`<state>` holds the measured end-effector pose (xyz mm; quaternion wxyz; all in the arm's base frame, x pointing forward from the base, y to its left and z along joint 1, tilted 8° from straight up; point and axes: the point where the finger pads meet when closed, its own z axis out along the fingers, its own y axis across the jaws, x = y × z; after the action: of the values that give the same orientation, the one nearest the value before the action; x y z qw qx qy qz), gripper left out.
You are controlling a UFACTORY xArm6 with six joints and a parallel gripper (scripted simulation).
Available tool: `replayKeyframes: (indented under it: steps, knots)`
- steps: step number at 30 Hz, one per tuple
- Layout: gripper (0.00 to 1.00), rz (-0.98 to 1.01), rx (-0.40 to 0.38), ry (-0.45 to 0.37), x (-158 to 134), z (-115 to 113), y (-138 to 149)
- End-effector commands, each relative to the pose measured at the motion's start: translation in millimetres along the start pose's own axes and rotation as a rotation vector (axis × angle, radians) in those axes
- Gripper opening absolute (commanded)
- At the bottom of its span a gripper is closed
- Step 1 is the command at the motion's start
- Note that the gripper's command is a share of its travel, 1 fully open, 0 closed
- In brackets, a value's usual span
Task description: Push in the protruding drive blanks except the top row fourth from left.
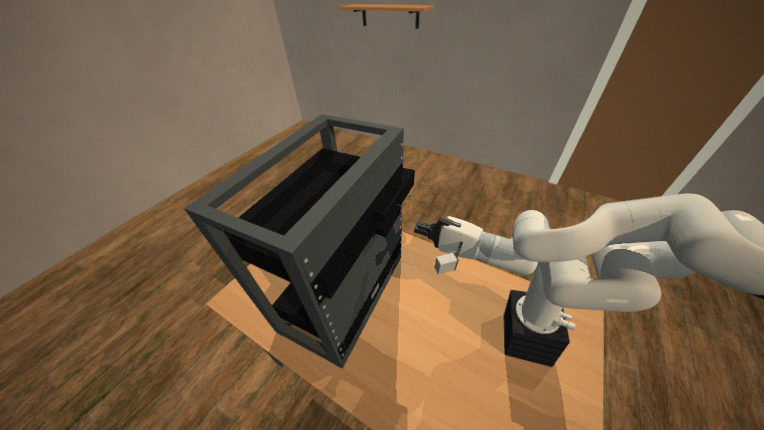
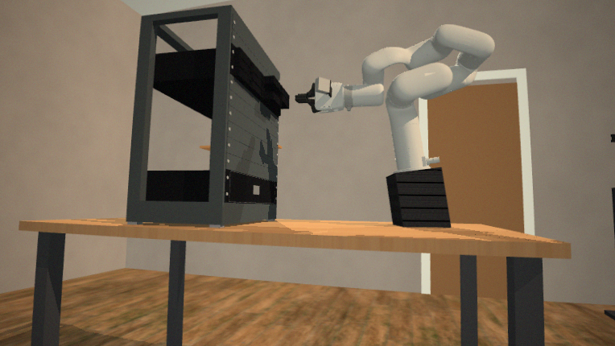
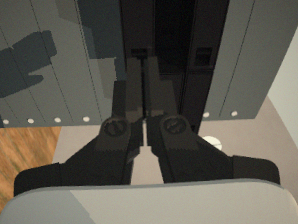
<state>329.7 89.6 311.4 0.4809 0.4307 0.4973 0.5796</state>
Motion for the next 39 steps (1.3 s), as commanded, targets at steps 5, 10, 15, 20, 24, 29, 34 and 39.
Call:
replayKeyframes:
  steps: [5, 10, 15, 20, 24, 29, 34, 39]
  knots:
    - [0.00, 0.001, -0.003, 0.000, -13, -36, 27]
    - [0.00, 0.001, -0.003, 0.000, -13, -27, 27]
    - [0.00, 0.001, -0.003, 0.000, -13, -16, 27]
    - [0.00, 0.001, -0.003, 0.000, -13, 4, 27]
    - [0.00, 0.001, -0.003, 0.000, -13, 15, 27]
    - [0.00, 0.001, -0.003, 0.000, -13, 17, 27]
    - [0.00, 0.001, -0.003, 0.000, -13, 17, 27]
    - [0.00, 0.001, -0.003, 0.000, -13, 17, 27]
